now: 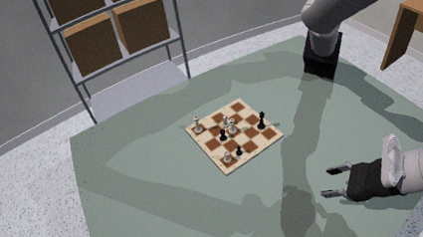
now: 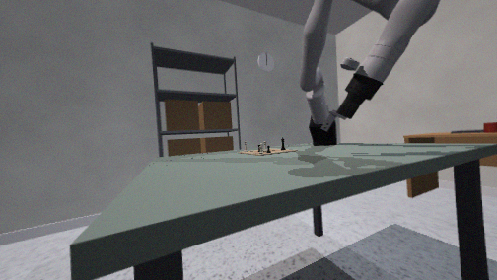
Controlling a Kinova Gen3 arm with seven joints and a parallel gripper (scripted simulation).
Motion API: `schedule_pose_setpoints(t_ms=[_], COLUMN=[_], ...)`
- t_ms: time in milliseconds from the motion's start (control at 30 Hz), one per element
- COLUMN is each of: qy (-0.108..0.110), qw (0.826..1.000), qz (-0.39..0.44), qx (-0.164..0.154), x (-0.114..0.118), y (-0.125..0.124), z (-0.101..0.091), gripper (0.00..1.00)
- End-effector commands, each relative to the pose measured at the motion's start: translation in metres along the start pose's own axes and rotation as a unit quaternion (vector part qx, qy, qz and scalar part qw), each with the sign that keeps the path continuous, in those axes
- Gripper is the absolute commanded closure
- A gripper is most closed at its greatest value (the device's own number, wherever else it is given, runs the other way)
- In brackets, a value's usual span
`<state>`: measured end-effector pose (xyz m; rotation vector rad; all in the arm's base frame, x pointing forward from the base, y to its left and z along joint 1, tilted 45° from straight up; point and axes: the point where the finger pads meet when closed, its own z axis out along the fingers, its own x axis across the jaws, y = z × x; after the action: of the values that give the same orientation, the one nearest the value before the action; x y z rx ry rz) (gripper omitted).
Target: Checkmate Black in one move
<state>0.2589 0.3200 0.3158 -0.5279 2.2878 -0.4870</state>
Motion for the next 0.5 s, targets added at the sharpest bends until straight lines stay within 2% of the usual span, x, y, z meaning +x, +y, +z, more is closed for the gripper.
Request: schedule_pose_setpoints(t_ms=[0,200,233,467], qy=[0.006,0.006,0.018,0.018], qw=[1.0,1.0,0.999,0.999], qz=[0.008,0.008,0.034,0.034], qx=[0.009,0.009,0.019,0.019], x=[0.0,0.0,0.002,0.002], y=[-0.003,-0.003,-0.007,-0.007], z=[0.007,0.007,0.019,0.019], gripper=[0.0,0.0,0.0,0.0])
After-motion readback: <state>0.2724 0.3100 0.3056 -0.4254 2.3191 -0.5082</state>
